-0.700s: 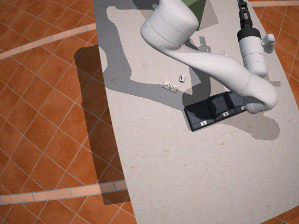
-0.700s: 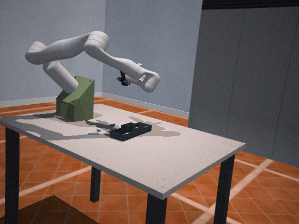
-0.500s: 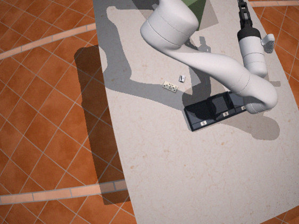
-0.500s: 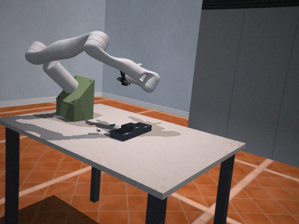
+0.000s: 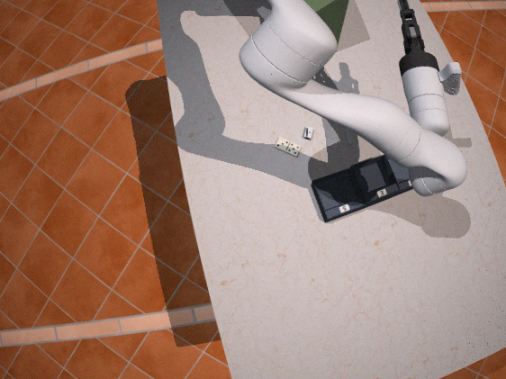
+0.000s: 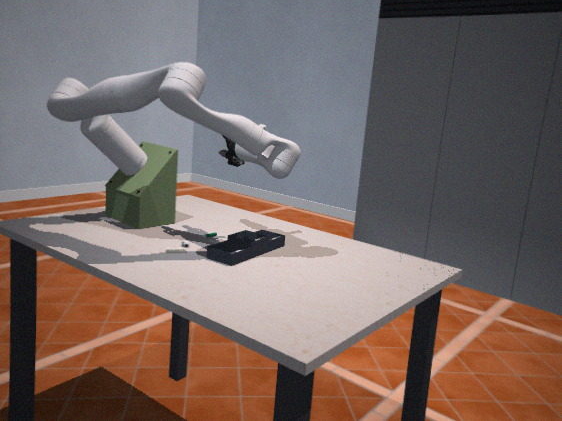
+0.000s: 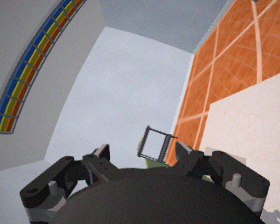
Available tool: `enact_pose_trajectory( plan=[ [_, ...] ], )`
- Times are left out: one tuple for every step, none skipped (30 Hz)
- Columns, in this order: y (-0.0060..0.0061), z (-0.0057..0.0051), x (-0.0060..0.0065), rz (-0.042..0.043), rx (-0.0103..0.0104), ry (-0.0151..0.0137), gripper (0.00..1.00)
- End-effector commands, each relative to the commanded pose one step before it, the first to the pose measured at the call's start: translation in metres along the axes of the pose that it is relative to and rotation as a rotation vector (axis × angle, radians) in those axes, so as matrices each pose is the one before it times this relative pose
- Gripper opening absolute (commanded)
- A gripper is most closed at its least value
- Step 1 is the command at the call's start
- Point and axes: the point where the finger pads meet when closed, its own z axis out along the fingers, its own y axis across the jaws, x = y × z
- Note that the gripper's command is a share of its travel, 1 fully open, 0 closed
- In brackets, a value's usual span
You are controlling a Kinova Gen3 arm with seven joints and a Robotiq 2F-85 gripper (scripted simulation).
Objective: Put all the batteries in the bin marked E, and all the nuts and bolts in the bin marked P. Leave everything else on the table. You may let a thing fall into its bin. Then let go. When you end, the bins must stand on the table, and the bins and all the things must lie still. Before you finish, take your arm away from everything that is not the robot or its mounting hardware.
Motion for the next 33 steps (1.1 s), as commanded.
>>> enact_pose_trajectory(
  plan=[
    [0.02227, 0.00009, -0.00759, 0.00777, 0.01317, 0.00568, 0.09],
    [0.00778, -0.00049, -0.00296, 0.00001, 0.00000, 0.00000, 0.09],
    [0.00778, -0.00049, -0.00296, 0.00001, 0.00000, 0.00000, 0.09],
    [0.00778, -0.00049, -0.00296, 0.00002, 0.00000, 0.00000, 0.09],
    [0.00778, -0.00049, -0.00296, 0.00002, 0.00000, 0.00000, 0.09],
    [0.00634, -0.00040, -0.00241, 0.00001, 0.00000, 0.00000, 0.09],
    [0.00000, -0.00001, 0.00000, 0.00000, 0.00000, 0.00000, 0.09],
    [-0.00002, 0.00005, -0.00003, 0.00000, -0.00001, 0.00001, 0.09],
    [-0.00204, -0.00689, -0.00420, -0.02629, -0.02019, -0.03746, 0.09],
    [0.00339, 0.00278, -0.00702, -0.01744, -0.04091, -0.02281, 0.09],
    [0.00310, 0.00315, -0.00705, -0.01744, -0.04093, -0.02279, 0.09],
    [0.00000, 0.00000, 0.00000, 0.00000, 0.00000, 0.00000, 0.09],
    [0.00000, 0.00000, 0.00000, 0.00000, 0.00000, 0.00000, 0.09],
    [0.00122, 0.00150, -0.00303, -0.01745, -0.04094, -0.02279, 0.09],
    [0.00000, 0.00000, 0.00001, -0.01746, -0.04094, -0.02279, 0.09],
    [0.00291, -0.00075, -0.00777, -0.02114, -0.03654, -0.02680, 0.09],
    [0.00173, -0.00027, -0.00491, -0.02114, -0.03654, -0.02680, 0.09],
    [0.00000, 0.00001, 0.00001, -0.02115, -0.03654, -0.02679, 0.09],
    [0.00195, -0.00185, -0.00788, -0.02384, -0.03290, -0.02915, 0.09],
    [0.00137, -0.00117, -0.00599, -0.02384, -0.03290, -0.02915, 0.09],
    [0.00000, 0.00001, 0.00001, -0.02385, -0.03290, -0.02914, 0.09],
    [0.00000, 0.00001, 0.00001, -0.02385, -0.03290, -0.02914, 0.09],
    [0.00005, -0.00006, 0.00001, -0.00708, -0.00974, -0.00866, 0.09],
    [-0.00003, 0.00004, -0.00001, 0.00000, -0.00001, 0.00000, 0.09],
    [-0.00001, 0.00001, 0.00000, 0.00000, -0.00001, 0.00000, 0.09],
    [0.00104, -0.00248, -0.00789, -0.02708, -0.02821, -0.03116, 0.09],
    [0.00072, -0.00185, -0.00702, -0.02708, -0.02824, -0.03115, 0.09],
    [0.00048, -0.00350, -0.00754, -0.02848, -0.02593, -0.03190, 0.09],
    [0.00000, 0.00000, 0.00000, 0.00000, 0.00000, 0.00000, 0.09],
    [0.00000, 0.00000, 0.00000, 0.00000, 0.00000, 0.00000, 0.09],
    [0.00039, -0.00325, -0.00757, -0.02848, -0.02591, -0.03190, 0.09],
    [-0.00003, 0.00005, 0.00000, -0.02849, -0.02594, -0.03188, 0.09],
    [-0.00004, -0.00419, -0.00720, -0.03012, -0.02319, -0.03250, 0.09]
  ],
)
